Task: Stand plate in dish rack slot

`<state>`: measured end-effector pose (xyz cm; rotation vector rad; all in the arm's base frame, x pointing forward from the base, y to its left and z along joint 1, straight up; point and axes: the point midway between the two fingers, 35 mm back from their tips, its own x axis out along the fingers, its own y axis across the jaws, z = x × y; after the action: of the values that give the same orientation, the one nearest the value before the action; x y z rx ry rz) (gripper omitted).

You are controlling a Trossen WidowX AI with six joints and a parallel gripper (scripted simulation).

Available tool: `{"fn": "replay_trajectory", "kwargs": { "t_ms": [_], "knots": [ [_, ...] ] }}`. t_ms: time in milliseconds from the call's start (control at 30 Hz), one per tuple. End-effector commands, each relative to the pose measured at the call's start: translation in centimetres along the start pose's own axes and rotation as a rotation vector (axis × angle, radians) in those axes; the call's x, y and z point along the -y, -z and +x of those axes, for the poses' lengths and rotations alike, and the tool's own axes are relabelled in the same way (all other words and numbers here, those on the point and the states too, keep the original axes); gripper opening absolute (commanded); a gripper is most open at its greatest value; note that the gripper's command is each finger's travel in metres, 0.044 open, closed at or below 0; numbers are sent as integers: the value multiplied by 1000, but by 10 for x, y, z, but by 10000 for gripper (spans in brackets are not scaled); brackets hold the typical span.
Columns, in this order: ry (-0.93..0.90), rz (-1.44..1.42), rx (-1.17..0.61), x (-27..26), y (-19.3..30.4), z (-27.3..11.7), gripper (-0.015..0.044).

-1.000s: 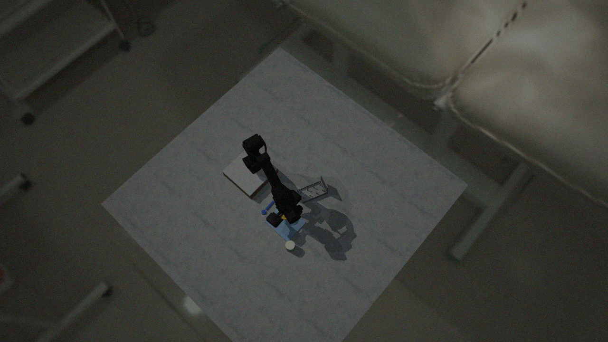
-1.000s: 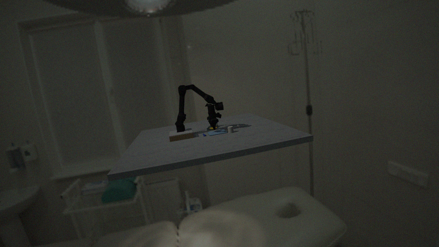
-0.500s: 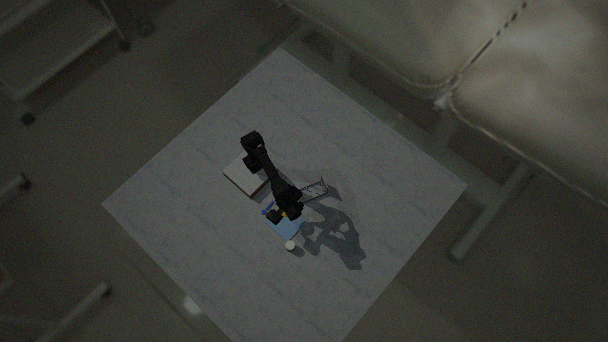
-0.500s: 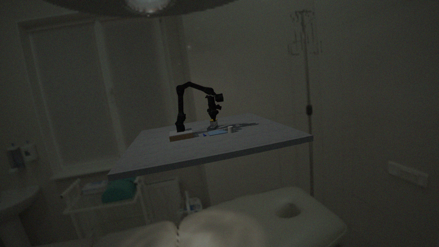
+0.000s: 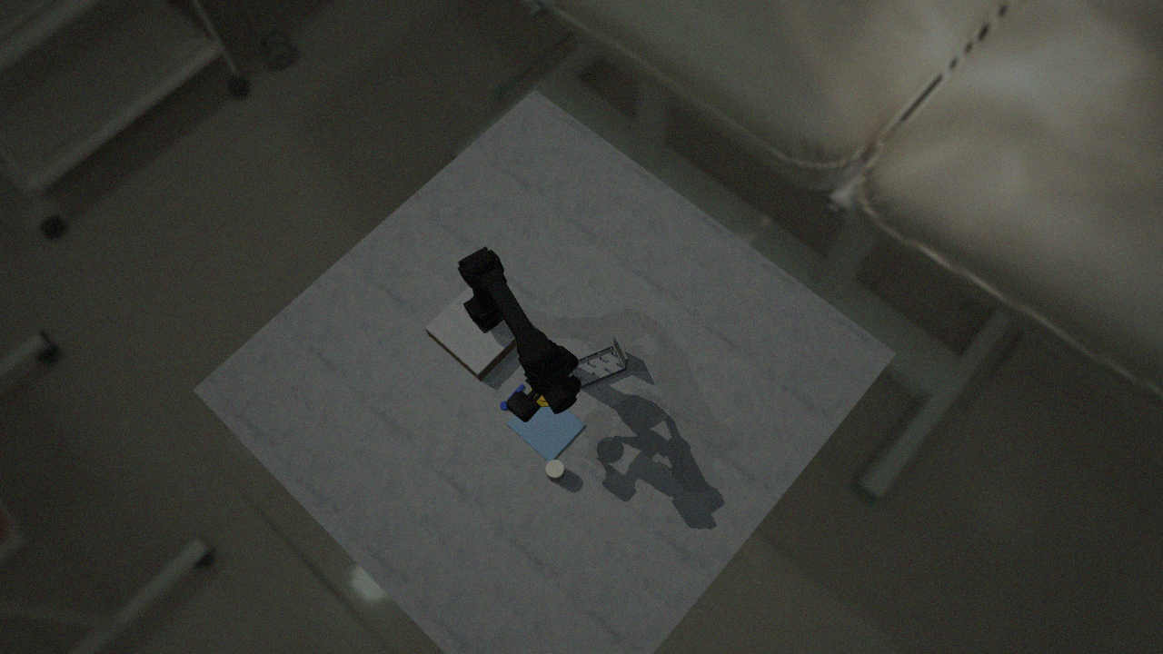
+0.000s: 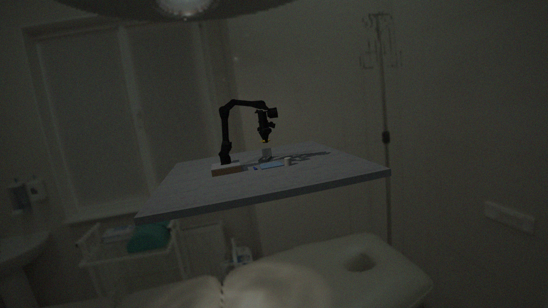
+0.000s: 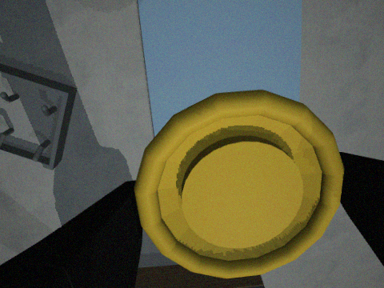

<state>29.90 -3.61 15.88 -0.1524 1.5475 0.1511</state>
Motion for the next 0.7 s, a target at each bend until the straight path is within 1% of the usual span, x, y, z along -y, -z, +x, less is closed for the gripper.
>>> {"fn": "replay_trajectory", "kwargs": {
  "t_ms": [0, 133, 533, 667],
  "knots": [
    [6, 4, 13, 0, 0, -16, 0],
    [5, 26, 13, -5, 1, -17, 0],
    [-5, 421, 11, -88, 17, -16, 0],
    [-7, 472, 10, -97, 20, -15, 0]
  ]
}}
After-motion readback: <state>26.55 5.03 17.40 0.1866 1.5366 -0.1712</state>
